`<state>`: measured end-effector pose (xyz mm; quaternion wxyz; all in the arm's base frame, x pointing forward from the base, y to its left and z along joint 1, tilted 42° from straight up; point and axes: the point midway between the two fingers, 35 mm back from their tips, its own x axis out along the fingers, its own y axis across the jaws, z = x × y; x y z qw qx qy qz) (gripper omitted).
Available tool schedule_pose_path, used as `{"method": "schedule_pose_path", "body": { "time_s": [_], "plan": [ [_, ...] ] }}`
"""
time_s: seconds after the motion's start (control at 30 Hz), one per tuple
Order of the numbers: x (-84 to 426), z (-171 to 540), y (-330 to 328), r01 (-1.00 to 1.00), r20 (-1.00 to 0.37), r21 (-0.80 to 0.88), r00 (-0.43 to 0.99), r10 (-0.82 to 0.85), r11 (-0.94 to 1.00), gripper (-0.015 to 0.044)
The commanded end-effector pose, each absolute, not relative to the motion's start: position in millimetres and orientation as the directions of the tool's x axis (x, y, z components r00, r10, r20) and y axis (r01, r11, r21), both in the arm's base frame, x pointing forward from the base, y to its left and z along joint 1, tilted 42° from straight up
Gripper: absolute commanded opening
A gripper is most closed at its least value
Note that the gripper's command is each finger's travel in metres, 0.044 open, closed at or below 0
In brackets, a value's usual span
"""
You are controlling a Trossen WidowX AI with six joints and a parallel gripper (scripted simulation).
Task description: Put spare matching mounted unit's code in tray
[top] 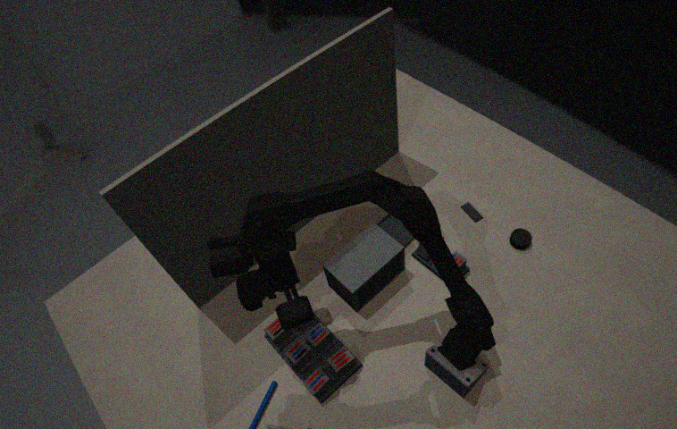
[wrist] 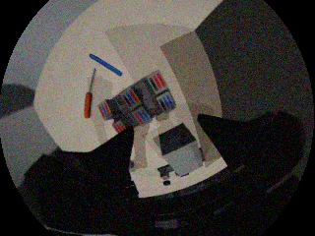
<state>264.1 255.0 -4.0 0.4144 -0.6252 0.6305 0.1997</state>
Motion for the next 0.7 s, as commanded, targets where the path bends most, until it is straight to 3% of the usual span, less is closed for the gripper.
{"method": "schedule_pose_path", "body": {
  "time_s": [0.0,0.3,0.47,0.67],
  "plan": [
    [219.0,-46.3,280.6,-0.988,-0.760,-0.023,0.118,-0.639,-0.155,0.0440],
    [216.0,-48.8,281.9,-0.985,-0.760,-0.008,0.118,-0.640,-0.173,0.0440],
    [215.1,-67.7,268.1,-0.985,-0.759,-0.008,0.119,-0.640,-0.173,0.0309],
    [216.4,-78.3,254.4,-0.985,-0.759,-0.008,0.119,-0.640,-0.173,0.0300]
  ]
}}
